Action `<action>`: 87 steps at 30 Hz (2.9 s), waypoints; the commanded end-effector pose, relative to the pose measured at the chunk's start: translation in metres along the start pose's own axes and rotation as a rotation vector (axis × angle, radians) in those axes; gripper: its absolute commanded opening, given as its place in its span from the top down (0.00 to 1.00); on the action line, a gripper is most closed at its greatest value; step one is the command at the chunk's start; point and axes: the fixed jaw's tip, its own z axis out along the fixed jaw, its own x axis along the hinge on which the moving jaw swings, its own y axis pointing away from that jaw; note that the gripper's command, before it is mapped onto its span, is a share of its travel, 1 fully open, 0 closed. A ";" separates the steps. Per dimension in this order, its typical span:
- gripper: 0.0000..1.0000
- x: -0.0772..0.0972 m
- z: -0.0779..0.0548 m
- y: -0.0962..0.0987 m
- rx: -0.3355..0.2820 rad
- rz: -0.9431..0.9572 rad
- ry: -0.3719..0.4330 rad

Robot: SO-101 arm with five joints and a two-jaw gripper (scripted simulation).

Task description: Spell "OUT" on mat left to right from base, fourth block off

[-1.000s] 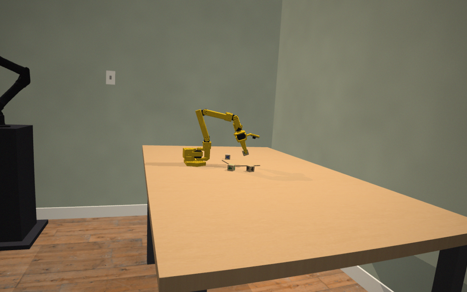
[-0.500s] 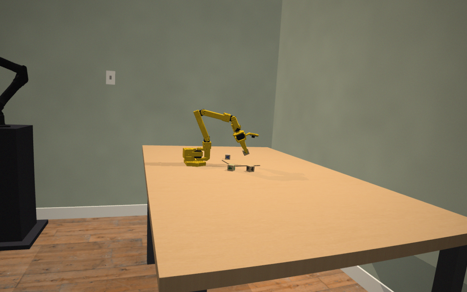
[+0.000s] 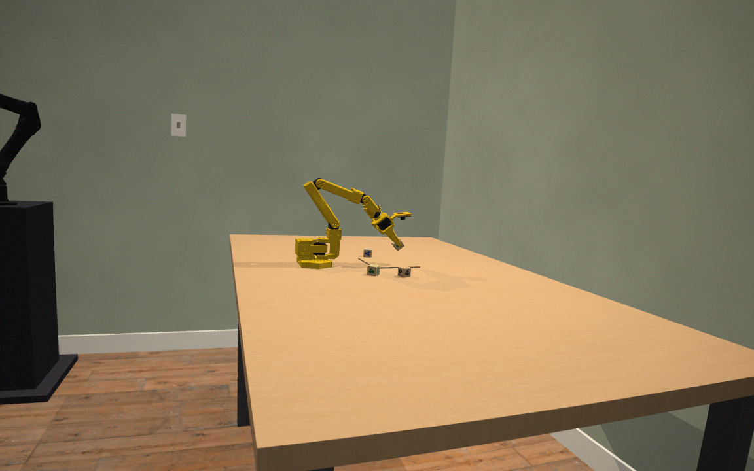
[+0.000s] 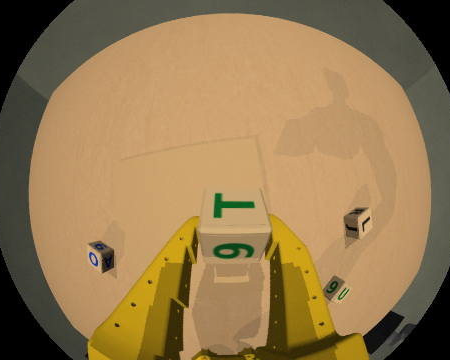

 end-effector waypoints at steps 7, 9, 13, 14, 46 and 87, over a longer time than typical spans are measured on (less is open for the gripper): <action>1.00 -0.016 -0.007 0.010 -0.035 -0.034 -0.160; 1.00 -0.016 -0.007 0.010 -0.035 -0.034 -0.160; 1.00 -0.016 -0.007 0.010 -0.036 -0.035 -0.162; 1.00 -0.016 -0.007 0.010 -0.037 -0.035 -0.165; 1.00 -0.024 0.004 0.042 -0.152 -0.122 -0.501; 1.00 -0.021 0.004 0.046 -0.167 -0.140 -0.538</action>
